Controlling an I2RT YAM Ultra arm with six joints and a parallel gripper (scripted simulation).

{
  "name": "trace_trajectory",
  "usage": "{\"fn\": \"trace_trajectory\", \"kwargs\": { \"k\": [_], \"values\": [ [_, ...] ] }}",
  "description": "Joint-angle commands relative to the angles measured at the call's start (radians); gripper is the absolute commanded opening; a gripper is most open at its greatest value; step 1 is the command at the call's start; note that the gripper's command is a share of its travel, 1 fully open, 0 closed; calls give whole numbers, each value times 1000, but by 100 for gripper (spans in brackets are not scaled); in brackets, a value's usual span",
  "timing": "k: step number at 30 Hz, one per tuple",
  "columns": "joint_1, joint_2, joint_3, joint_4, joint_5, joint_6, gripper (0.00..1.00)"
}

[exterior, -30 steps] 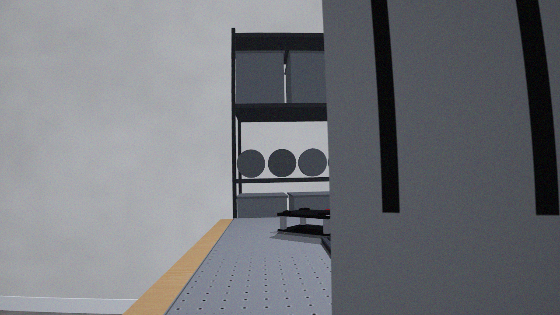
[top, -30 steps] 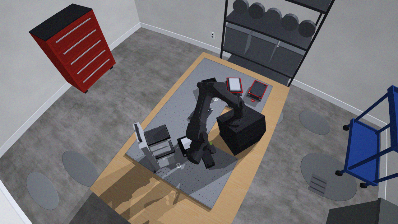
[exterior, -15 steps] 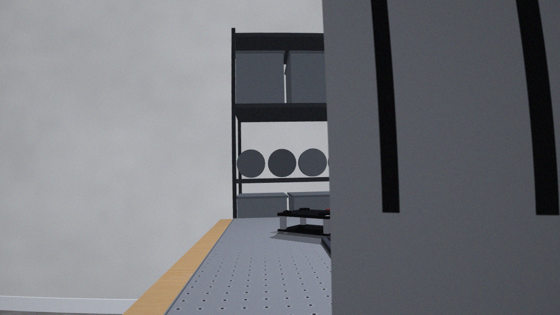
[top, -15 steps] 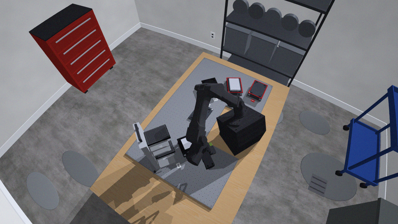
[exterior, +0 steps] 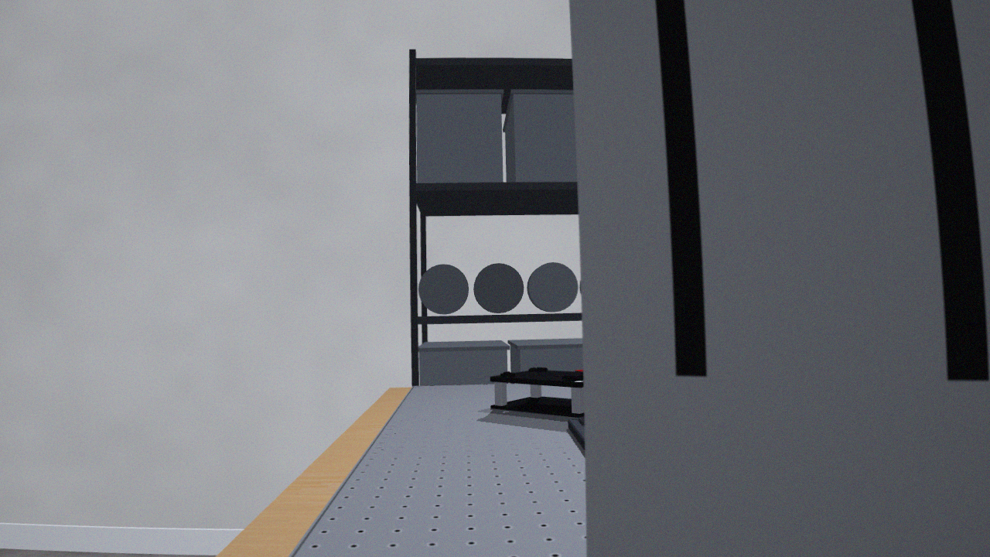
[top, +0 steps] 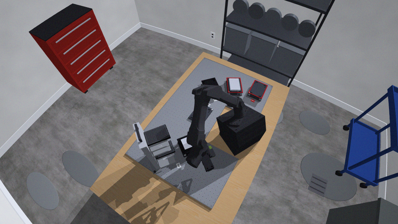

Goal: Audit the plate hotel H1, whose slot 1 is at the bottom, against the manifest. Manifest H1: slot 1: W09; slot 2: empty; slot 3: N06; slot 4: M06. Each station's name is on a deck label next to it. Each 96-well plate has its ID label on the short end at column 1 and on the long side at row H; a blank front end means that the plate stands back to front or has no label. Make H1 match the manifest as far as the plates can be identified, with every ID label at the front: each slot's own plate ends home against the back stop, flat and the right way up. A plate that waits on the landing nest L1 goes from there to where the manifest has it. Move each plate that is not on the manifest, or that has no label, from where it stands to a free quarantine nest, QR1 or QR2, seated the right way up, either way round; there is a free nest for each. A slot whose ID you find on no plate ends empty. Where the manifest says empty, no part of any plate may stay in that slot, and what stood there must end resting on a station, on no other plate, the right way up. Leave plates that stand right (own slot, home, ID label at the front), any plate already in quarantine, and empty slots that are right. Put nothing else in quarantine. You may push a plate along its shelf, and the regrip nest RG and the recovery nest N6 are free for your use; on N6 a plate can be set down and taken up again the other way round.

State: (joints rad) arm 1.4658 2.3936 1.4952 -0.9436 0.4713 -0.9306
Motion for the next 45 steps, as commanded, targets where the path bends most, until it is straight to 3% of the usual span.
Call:
{"fn": "trace_trajectory", "kwargs": {
  "k": [1, 4, 30, 40, 45],
  "values": [
    [-10, 23, -27, 53, 8, -20, 100],
    [10, 25, 1, 56, 2, -21, 100],
    [-1, 8, -4, 44, 3, -16, 100],
    [-23, 46, -55, 115, 11, -42, 100],
    [-29, 55, -42, 135, 11, -49, 100]
  ]
}}
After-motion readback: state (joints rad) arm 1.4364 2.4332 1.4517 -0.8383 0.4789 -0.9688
